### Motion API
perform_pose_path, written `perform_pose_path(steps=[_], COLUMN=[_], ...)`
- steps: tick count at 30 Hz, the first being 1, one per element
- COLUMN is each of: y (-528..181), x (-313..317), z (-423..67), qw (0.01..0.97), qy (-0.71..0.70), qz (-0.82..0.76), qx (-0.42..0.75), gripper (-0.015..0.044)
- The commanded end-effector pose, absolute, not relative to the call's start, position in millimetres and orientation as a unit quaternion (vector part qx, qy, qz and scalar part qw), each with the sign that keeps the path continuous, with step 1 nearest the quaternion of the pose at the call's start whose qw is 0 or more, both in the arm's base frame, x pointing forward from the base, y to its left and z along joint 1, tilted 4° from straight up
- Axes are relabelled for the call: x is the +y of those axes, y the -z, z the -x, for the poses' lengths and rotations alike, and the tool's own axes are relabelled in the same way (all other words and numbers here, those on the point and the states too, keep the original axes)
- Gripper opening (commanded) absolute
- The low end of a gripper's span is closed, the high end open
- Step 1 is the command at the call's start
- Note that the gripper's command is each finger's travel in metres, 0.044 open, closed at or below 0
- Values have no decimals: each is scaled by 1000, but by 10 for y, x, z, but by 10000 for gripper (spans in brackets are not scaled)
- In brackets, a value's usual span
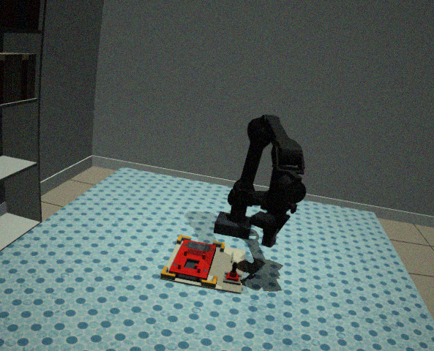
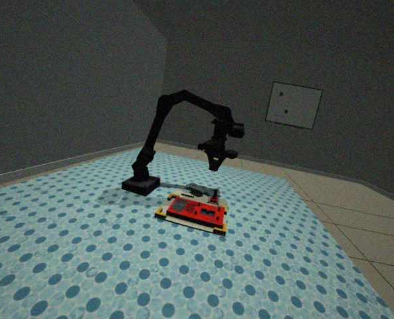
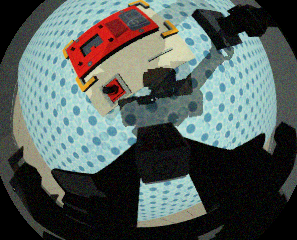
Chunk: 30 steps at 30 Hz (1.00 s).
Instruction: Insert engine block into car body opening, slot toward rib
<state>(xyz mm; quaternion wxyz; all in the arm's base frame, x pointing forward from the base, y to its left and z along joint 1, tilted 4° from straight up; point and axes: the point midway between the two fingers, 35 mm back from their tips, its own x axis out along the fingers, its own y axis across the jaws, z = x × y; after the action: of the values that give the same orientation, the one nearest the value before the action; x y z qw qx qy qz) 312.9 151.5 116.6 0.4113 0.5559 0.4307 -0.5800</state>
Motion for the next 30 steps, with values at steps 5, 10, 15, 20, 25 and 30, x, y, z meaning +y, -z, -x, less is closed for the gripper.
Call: perform_pose_path(steps=[5, 10, 15, 20, 25, 30], y=[-1144, -1134, -1125, -1116, -1106, -1097], x=[1516, 1516, 1517, 1517, 1517, 1518], z=[-3132, -3132, -3132, -3132, -3132, -3132], qw=[478, 520, 557, 591, 620, 644], qy=[521, 476, 427, 375, 321, 264], qz=[-500, -456, -410, -360, -308, -253], qx=[500, 543, 582, 617, 647, 672], gripper=[0, 0, 0, 0, 0, 0])
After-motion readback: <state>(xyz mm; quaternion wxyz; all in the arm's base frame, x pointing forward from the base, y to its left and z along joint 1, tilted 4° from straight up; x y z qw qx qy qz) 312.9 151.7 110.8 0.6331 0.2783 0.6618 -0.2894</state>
